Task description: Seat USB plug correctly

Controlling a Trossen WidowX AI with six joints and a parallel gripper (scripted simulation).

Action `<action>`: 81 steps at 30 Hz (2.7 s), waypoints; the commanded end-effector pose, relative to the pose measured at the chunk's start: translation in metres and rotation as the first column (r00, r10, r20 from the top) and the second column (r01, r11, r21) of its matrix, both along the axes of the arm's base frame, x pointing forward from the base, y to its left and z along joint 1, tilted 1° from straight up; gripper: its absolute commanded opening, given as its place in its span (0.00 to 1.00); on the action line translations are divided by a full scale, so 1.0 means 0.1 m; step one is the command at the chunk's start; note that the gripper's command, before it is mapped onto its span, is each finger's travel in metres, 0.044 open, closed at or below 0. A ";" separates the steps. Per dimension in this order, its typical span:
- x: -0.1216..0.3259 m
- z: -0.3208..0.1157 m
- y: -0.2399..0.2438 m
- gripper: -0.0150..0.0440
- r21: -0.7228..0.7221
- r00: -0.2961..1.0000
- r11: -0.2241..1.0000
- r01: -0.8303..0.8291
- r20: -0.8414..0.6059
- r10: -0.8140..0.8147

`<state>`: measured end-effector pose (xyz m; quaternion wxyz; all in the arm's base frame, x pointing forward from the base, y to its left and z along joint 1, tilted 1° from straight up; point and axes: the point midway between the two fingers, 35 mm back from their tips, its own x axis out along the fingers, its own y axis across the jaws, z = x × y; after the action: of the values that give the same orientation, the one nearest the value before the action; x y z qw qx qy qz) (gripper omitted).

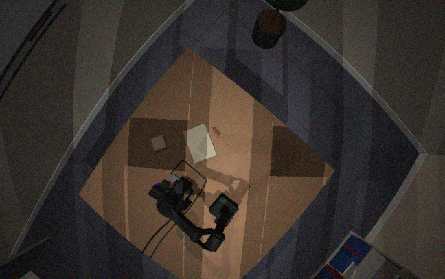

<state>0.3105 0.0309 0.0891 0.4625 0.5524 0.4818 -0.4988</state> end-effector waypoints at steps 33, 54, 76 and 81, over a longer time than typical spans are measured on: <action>0.01 -0.04 0.04 0.25 0.035 1.000 0.999 -0.002 0.004 0.002; 0.01 -0.07 0.04 0.25 0.035 1.000 0.999 -0.002 0.004 0.002; 0.01 -0.10 0.04 0.25 0.035 1.000 0.999 -0.002 0.004 0.002; 0.01 -0.10 0.04 0.25 0.035 1.000 0.999 -0.002 0.004 0.002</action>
<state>0.3111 0.0338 0.0794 0.4546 0.5605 0.4882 -0.4908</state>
